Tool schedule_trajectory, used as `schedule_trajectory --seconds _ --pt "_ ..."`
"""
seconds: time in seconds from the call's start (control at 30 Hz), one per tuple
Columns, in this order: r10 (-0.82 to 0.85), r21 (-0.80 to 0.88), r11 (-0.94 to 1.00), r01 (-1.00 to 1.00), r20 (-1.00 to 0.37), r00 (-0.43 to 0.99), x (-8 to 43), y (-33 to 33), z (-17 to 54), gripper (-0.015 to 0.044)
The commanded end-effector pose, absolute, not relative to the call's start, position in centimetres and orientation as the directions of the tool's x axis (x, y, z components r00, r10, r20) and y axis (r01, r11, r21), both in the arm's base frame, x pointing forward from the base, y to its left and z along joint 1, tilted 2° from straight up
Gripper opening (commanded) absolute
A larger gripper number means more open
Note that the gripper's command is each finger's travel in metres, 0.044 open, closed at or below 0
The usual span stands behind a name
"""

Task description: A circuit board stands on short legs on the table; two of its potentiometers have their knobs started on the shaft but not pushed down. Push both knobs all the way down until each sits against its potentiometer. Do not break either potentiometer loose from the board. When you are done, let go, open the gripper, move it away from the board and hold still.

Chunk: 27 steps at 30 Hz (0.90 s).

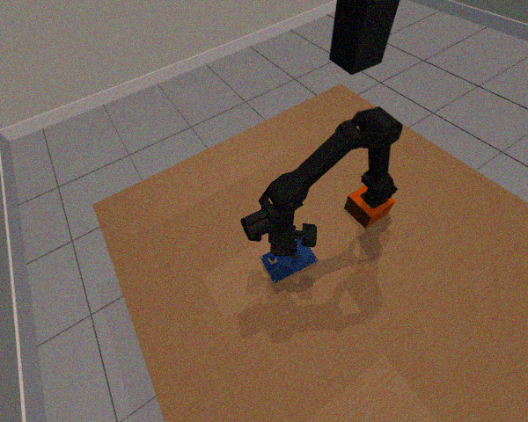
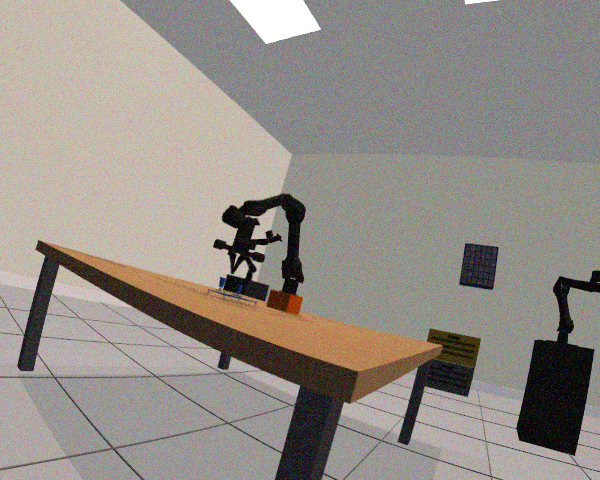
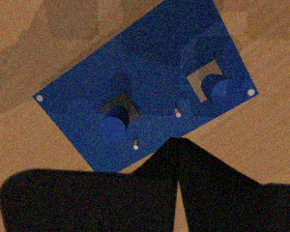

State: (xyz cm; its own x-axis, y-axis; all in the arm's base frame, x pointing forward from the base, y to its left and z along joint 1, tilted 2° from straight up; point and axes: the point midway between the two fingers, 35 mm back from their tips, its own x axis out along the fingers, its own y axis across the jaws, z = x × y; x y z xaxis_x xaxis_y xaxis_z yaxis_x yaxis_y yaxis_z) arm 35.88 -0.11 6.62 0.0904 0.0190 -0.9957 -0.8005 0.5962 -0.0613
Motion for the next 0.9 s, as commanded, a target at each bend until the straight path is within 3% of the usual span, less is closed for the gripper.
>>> schedule_trajectory --seconds 0.0,0.43,0.87 --pt "0.021 -0.068 0.485 -0.872 -0.996 0.089 36.3 -0.1 6.8 0.0" --pt "0.022 -0.081 0.057 -0.995 -0.996 0.082 37.1 -0.1 7.5 0.0" --pt "0.022 -0.077 -0.382 -0.921 -0.997 0.074 37.9 -0.1 8.1 0.0"
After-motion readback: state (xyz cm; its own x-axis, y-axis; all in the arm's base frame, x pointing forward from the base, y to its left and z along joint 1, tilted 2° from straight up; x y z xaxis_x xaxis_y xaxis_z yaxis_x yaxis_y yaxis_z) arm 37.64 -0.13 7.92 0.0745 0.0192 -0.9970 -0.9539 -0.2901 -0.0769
